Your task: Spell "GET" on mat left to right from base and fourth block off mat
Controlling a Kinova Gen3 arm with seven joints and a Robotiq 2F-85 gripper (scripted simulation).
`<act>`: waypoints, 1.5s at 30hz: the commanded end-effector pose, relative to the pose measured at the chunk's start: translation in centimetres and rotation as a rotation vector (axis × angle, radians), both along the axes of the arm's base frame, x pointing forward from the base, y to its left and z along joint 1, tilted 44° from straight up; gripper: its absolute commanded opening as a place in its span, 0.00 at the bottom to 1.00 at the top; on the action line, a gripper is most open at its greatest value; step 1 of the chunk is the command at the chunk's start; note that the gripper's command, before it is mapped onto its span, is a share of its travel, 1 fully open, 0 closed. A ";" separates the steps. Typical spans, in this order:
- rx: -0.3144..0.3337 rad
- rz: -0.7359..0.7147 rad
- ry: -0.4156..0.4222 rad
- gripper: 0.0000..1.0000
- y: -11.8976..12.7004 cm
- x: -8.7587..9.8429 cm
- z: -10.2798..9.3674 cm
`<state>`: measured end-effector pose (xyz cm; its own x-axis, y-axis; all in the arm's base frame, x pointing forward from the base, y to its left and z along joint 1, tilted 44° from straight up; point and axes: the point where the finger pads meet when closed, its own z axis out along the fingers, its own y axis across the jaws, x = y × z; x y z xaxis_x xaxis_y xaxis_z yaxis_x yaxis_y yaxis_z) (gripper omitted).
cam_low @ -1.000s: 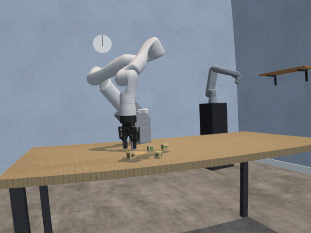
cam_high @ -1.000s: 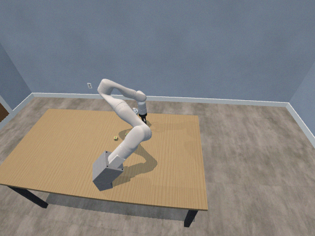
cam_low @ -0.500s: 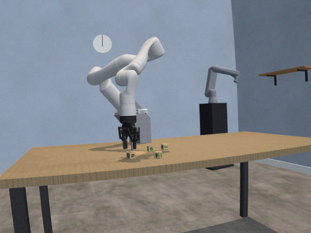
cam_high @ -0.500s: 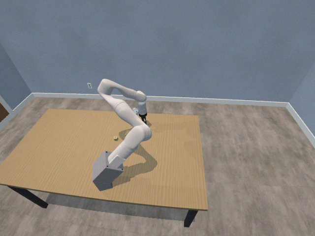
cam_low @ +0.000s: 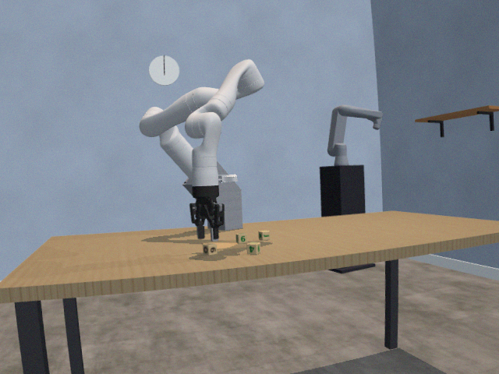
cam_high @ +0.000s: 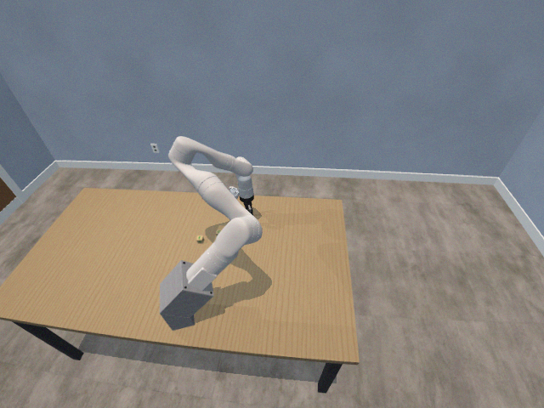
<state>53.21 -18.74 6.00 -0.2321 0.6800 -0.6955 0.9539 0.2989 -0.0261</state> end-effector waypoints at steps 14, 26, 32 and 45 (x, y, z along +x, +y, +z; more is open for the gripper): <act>0.000 0.001 -0.001 0.67 -0.4 0.2 -0.5; 0.000 0.001 -0.001 0.67 -1.9 0.6 -2.1; 0.000 0.001 -0.001 0.67 -2.4 0.8 -2.6; 0.000 0.001 -0.001 0.67 -2.4 0.8 -2.6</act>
